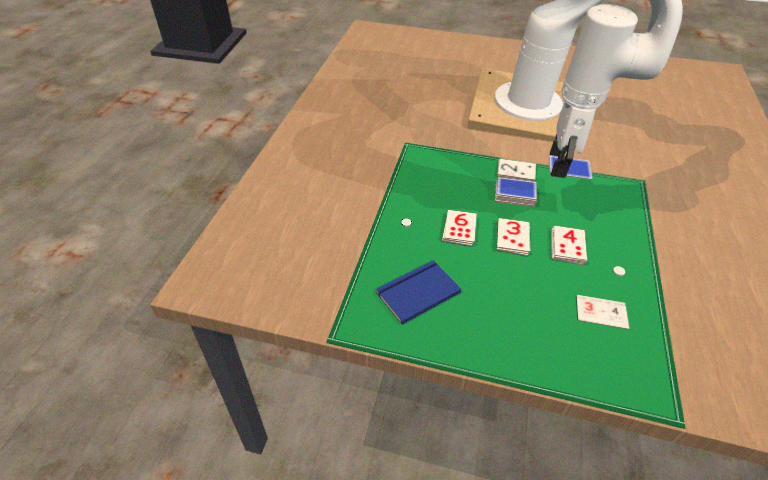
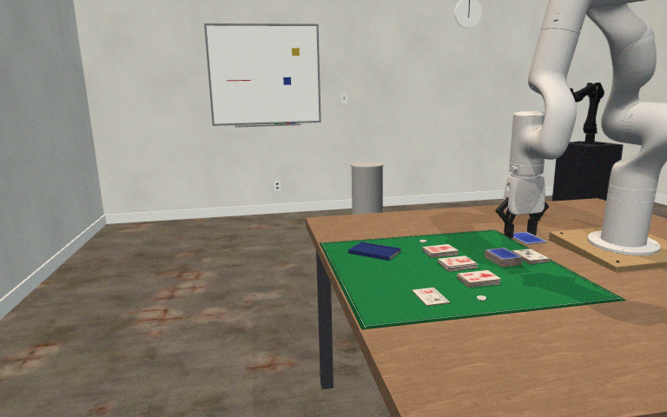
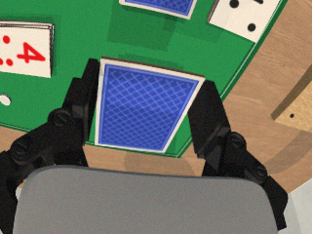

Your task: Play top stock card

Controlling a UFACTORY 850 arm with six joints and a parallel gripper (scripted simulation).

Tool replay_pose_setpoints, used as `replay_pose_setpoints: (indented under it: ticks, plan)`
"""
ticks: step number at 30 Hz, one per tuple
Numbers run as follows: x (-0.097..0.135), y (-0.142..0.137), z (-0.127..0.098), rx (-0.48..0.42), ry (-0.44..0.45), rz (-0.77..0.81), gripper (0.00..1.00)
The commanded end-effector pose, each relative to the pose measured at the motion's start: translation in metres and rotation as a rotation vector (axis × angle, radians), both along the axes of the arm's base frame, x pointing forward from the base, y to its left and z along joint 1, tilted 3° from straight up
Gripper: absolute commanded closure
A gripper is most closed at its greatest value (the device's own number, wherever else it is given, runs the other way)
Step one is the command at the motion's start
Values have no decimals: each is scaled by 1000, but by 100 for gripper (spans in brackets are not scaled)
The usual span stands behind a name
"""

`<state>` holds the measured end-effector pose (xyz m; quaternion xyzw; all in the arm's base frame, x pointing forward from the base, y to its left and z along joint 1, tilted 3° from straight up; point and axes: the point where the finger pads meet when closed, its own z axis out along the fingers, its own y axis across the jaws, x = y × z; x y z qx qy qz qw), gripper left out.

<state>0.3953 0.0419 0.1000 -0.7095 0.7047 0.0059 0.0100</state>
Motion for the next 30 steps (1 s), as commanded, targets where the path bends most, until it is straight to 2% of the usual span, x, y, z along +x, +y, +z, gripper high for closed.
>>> replay_pose_setpoints:
  ticks: [1,23,30]
  plan:
    - [0,0,0,-12,0,0,36]
    - [1,3,0,-141,-3,-1,36]
    - [1,5,0,-243,-5,-2,36]
